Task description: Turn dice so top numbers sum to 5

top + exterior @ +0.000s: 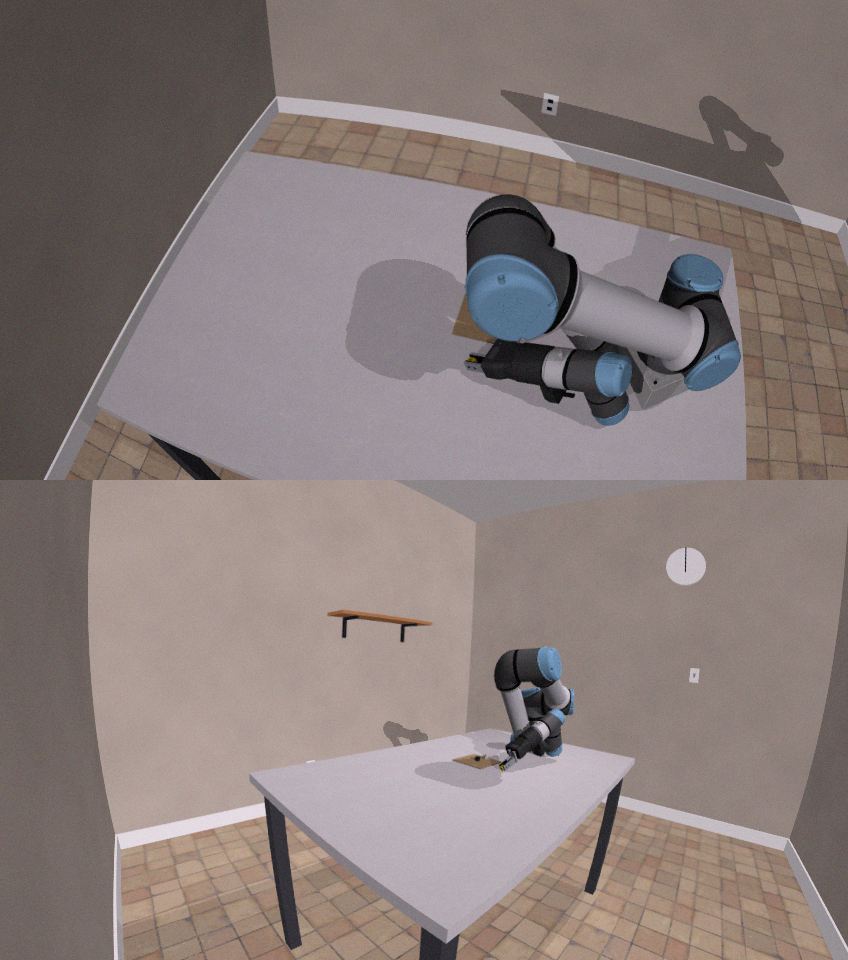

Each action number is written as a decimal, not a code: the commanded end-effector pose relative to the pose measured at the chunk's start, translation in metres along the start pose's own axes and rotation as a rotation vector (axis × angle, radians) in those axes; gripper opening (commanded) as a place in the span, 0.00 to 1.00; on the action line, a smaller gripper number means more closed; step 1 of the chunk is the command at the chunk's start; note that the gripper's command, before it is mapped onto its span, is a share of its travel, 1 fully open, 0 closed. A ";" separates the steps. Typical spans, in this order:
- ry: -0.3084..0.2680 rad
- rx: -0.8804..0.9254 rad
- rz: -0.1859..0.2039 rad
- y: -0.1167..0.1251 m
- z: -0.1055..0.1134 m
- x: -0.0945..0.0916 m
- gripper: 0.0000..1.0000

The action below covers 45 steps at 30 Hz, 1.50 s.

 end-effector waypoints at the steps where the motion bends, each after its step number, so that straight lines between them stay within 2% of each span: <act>1: -0.001 0.001 0.000 0.000 0.000 0.000 0.34; 11: -0.001 0.001 0.000 0.000 0.000 0.000 0.34; 12: -0.001 0.001 0.000 0.000 0.000 0.000 0.40; 14: -0.001 0.001 0.000 0.000 0.000 0.000 0.40; 15: -0.001 0.001 0.000 0.000 0.000 0.000 0.46; 19: -0.001 0.001 0.000 0.000 0.000 0.000 0.46; 20: -0.001 0.001 0.000 0.000 0.000 0.000 0.52; 22: -0.001 0.001 0.000 0.000 0.000 0.000 0.52; 23: -0.001 0.001 0.000 0.000 0.000 0.000 0.58; 25: -0.001 0.001 0.000 0.000 0.000 0.000 0.58; 26: -0.001 0.001 0.000 0.000 0.000 0.000 0.64; 45: -0.001 0.001 0.000 0.000 0.000 0.000 0.64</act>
Point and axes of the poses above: the point where the finger pads meet when closed, its own x axis out along the fingers, its own y axis across the jaws, z = x × y, the point moved 6 cm from there along -x, back along the fingers, and after that the axes turned 14 degrees about x, right-handed, at the moved point
